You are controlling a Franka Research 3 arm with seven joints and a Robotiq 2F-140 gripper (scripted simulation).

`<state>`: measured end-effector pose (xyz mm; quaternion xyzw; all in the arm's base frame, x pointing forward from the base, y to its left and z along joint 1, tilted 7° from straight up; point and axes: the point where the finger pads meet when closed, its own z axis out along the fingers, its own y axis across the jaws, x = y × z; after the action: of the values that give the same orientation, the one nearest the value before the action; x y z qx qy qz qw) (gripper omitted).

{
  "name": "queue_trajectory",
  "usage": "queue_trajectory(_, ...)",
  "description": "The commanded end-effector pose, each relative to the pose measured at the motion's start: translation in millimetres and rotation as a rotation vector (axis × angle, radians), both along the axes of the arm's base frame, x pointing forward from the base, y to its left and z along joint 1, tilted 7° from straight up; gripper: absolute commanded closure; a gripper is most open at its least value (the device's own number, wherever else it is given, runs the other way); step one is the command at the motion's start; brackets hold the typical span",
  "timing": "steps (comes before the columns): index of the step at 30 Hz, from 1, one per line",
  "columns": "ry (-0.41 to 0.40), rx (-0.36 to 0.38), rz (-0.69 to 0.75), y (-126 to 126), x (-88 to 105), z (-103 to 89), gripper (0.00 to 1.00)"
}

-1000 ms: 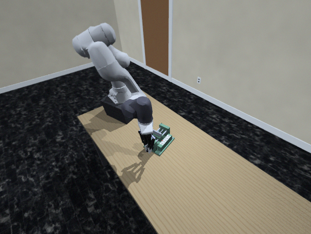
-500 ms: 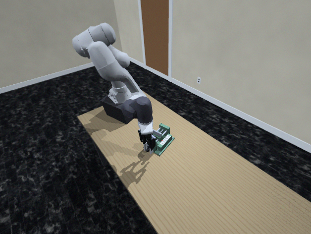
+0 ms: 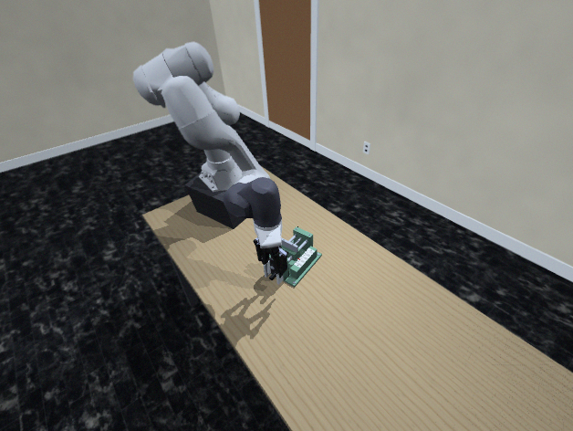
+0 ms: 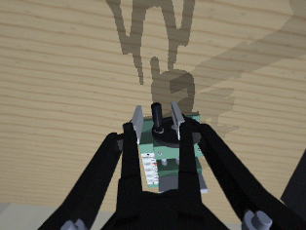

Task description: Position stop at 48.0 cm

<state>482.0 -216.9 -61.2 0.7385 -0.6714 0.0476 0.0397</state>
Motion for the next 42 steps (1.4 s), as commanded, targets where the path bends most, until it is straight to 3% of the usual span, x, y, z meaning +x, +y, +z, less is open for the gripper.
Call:
queue_trajectory(1, 0.002, 0.0, 0.001, 0, -0.4, 0.6, 0.67)
queue_trajectory(12, 0.002, 0.0, 0.001, 1, -0.5, 6.1, 0.67)
queue_trajectory(17, 0.002, 0.0, 0.001, 7, -1.3, 54.8, 0.67)
queue_trajectory(19, 0.002, 0.0, 0.001, 7, -1.3, 54.8, 0.67)
queue_trajectory(22, 0.002, 0.0, 0.001, 11, -1.8, 87.0, 0.67)
queue_trajectory(24, 0.002, 0.0, 0.001, 12, -1.9, 97.8, 0.67)
queue_trajectory(42, 0.002, 0.0, 0.001, 12, -2.0, 99.9, 0.67)
